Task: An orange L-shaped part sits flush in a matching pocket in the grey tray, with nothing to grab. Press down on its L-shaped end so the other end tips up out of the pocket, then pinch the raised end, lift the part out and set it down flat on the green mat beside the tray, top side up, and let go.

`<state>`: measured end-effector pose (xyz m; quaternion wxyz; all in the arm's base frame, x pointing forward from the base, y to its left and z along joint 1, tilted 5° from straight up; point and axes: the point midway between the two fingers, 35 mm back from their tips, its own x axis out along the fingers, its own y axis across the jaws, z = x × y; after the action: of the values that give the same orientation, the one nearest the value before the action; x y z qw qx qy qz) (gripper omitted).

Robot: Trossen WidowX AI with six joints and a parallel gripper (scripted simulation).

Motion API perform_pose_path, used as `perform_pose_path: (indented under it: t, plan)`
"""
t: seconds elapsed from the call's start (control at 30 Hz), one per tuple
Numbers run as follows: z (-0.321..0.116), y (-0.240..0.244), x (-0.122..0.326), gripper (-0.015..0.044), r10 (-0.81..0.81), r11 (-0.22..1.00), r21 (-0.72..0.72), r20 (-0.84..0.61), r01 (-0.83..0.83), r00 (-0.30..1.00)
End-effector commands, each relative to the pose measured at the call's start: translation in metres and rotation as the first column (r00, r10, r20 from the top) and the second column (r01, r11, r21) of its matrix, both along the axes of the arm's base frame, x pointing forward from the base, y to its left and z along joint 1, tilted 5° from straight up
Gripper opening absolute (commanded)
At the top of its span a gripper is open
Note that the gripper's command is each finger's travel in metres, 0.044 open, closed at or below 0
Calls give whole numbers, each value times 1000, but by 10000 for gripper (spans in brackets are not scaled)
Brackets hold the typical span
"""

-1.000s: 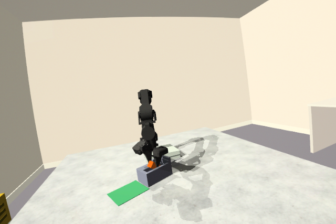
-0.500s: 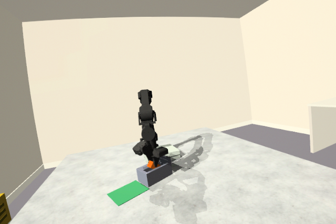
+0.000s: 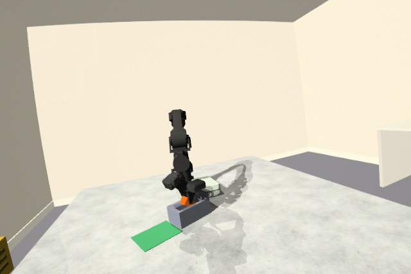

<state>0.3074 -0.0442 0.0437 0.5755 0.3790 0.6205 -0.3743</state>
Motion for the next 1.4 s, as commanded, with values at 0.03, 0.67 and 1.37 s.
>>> perform_pose_path:
  t: [0.03,0.67,1.37]
  plan:
    - [7,0,1,0,-1,1000,-2,2,1,1000]
    - [37,-2,2,0,-2,1000,-5,3,2,1000]
    - [70,-3,4,0,-2,1000,-5,3,2,1000]
